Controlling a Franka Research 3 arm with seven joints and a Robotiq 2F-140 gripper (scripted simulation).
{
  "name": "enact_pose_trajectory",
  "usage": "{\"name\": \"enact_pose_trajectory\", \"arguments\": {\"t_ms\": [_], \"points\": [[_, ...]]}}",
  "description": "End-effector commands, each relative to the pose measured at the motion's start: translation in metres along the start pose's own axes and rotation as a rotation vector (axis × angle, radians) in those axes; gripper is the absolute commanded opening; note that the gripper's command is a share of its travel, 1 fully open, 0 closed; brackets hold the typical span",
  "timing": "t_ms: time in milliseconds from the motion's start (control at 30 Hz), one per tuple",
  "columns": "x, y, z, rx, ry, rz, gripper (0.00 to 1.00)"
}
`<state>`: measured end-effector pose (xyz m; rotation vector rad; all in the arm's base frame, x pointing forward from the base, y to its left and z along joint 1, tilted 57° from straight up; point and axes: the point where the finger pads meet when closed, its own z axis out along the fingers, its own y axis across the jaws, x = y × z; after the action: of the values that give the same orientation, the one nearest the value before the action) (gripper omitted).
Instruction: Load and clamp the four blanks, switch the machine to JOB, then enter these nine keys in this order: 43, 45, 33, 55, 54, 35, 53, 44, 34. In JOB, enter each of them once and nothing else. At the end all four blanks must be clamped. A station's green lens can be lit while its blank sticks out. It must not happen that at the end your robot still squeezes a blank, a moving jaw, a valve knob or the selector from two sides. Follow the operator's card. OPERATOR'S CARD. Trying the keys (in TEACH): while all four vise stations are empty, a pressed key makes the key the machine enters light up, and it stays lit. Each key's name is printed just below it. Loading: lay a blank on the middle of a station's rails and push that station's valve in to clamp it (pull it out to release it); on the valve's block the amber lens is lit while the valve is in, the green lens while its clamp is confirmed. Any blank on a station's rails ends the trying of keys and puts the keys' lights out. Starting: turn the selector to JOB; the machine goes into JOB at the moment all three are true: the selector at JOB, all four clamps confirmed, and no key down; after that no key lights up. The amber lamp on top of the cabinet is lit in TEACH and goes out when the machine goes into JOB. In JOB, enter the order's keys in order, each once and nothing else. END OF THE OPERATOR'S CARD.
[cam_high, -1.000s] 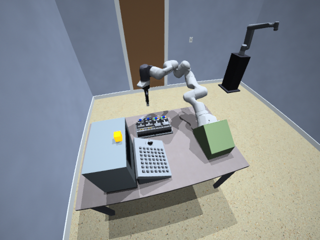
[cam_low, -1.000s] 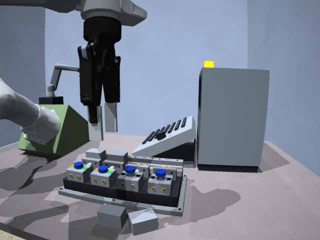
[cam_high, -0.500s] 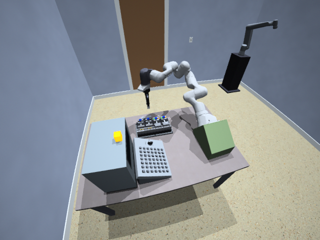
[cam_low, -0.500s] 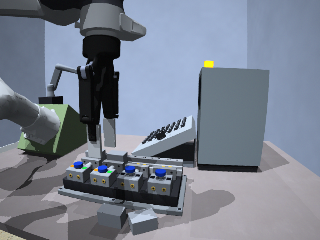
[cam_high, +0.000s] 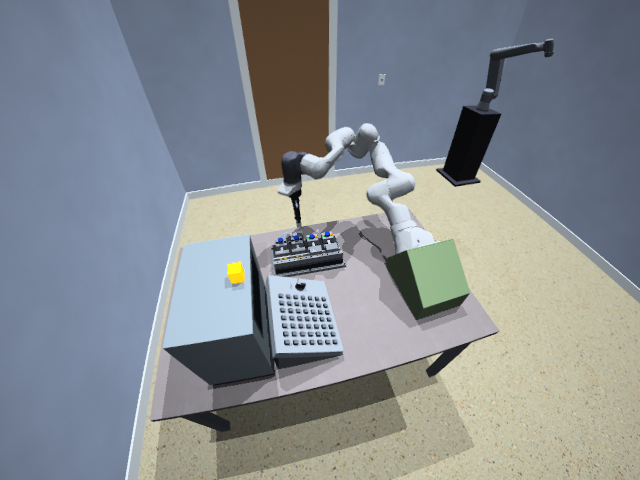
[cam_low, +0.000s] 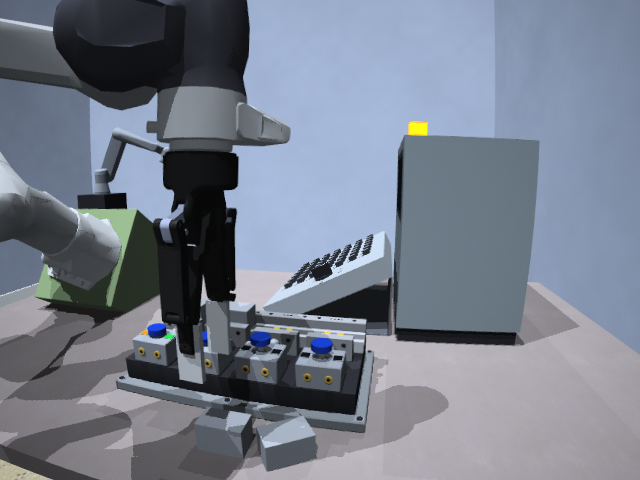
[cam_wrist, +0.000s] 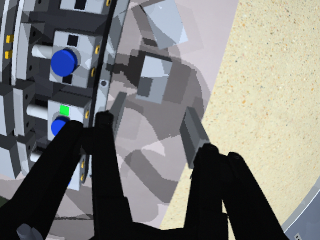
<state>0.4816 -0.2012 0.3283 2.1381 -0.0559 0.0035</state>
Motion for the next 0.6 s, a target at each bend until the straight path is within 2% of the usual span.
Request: {"name": "enact_pose_trajectory", "arguments": {"t_ms": [0, 67, 333, 567], "points": [[0.01, -0.003, 0.017, 0.008, 0.027, 0.009, 0.4], [0.01, -0.003, 0.017, 0.008, 0.027, 0.009, 0.4], [0.011, -0.004, 0.05, 0.008, 0.027, 0.009, 0.4], [0.012, -0.004, 0.065, 0.008, 0.027, 0.009, 0.4]]}}
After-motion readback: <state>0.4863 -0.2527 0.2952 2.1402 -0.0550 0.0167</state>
